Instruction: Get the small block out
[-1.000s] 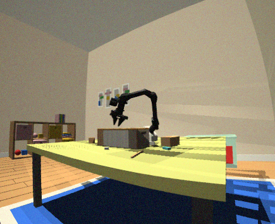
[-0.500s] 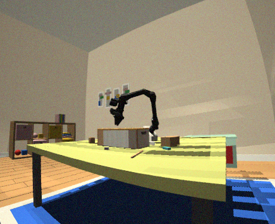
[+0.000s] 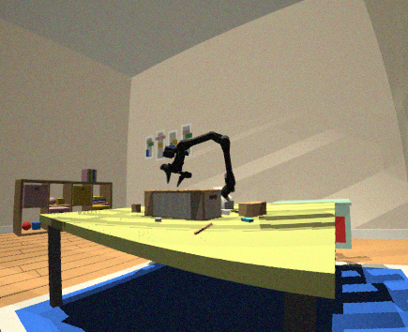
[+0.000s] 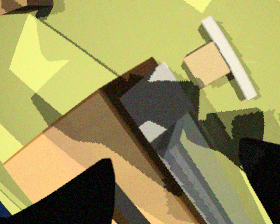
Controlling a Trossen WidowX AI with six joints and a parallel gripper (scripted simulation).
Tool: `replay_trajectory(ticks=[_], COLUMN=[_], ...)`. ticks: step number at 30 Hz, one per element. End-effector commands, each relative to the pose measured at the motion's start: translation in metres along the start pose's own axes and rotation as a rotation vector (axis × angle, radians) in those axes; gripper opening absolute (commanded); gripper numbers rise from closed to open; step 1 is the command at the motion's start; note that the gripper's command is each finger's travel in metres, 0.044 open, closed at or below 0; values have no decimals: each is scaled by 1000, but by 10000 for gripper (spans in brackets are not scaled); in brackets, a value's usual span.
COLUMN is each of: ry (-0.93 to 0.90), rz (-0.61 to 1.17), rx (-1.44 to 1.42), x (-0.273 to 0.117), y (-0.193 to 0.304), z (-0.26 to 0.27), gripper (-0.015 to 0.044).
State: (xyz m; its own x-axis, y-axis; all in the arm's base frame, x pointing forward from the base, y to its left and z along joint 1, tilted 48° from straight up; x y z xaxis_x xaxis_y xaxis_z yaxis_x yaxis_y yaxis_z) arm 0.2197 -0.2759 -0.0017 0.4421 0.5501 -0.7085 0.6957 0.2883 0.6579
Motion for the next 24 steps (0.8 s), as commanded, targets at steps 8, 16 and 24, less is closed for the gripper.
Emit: replay_trajectory(ticks=[8,16,24], ry=[38,38,38], rz=[148,148,148], rx=[1117,1117,1117], x=[-4,-4,6], y=[-22,-22,-24], z=[-2,-2,-3], gripper=[285,285,285])
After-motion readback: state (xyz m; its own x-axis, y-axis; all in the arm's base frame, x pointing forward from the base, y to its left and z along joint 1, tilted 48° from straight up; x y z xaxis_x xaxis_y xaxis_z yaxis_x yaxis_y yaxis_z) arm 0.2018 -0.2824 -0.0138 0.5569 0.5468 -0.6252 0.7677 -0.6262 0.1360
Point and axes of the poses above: the point midway between the two fingers, 35 mm back from their tips, its own x axis out along the fingers, its own z axis across the jaws, y = z × x, the point moved 6 cm from there along -x, back along the fingers, and after that the axes turned 14 degrees about x, right-handed, at the moved point
